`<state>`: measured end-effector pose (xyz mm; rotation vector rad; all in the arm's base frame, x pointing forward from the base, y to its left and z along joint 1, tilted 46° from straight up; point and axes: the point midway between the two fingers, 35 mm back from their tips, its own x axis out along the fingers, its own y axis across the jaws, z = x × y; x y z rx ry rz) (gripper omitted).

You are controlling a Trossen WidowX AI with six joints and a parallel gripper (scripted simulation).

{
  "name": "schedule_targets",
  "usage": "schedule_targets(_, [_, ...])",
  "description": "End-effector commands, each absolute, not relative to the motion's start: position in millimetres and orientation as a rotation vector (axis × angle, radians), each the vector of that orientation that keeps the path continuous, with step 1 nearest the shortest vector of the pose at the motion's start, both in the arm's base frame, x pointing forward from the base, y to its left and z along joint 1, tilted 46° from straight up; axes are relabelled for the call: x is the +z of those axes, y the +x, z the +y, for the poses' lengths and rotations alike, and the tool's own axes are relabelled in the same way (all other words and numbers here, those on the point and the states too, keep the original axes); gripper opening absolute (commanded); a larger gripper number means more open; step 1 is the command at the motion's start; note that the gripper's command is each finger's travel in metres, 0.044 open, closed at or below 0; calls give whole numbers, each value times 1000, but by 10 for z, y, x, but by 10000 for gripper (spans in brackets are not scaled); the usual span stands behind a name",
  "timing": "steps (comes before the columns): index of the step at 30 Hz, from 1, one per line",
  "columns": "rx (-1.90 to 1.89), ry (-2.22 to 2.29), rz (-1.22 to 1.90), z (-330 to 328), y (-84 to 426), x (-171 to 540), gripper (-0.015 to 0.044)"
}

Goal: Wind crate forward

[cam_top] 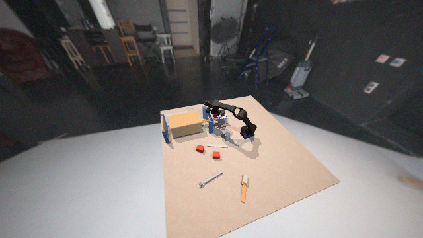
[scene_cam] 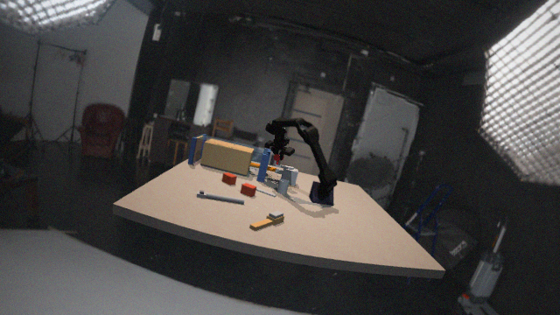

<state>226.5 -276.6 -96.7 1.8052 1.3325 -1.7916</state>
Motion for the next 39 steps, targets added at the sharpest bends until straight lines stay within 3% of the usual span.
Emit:
schedule_targets(1, [-1792, 1813, 1375, -2627, 2249, -900, 0])
schedule_targets(39, [-1793, 1813, 1378, -2324, 2009, -637, 0])
